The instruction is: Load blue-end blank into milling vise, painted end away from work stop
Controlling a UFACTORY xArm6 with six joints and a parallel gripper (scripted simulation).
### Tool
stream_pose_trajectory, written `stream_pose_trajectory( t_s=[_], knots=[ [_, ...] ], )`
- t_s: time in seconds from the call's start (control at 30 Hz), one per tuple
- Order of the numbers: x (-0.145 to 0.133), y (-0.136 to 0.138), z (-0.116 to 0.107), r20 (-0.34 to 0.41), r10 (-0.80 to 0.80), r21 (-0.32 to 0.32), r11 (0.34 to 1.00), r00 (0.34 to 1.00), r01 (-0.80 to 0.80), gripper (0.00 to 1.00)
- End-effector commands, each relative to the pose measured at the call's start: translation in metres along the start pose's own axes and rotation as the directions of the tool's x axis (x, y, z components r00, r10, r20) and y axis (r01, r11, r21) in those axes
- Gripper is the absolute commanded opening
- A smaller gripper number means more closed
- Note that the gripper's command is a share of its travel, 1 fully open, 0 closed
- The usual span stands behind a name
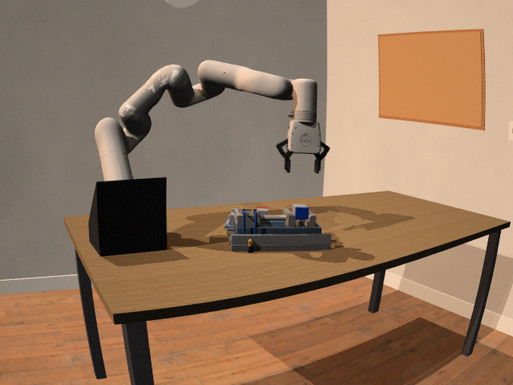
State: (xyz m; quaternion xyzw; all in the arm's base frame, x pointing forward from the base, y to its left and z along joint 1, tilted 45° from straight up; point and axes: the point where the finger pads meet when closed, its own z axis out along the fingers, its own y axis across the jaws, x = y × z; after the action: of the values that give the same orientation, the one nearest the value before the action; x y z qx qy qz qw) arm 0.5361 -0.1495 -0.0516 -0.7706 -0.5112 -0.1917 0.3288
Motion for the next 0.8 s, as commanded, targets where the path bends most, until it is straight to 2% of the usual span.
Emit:
stream_pose_trajectory(
  t_s=[0.0,0.77],
  knots=[
    [0.0003,0.0009,0.0000,0.001,-0.001,-0.004,1.000,1.000,0.001,1.00],
    [0.0003,0.0011,0.0054,0.001,-0.001,-0.004,1.000,1.000,0.001,1.00]
  ],
)
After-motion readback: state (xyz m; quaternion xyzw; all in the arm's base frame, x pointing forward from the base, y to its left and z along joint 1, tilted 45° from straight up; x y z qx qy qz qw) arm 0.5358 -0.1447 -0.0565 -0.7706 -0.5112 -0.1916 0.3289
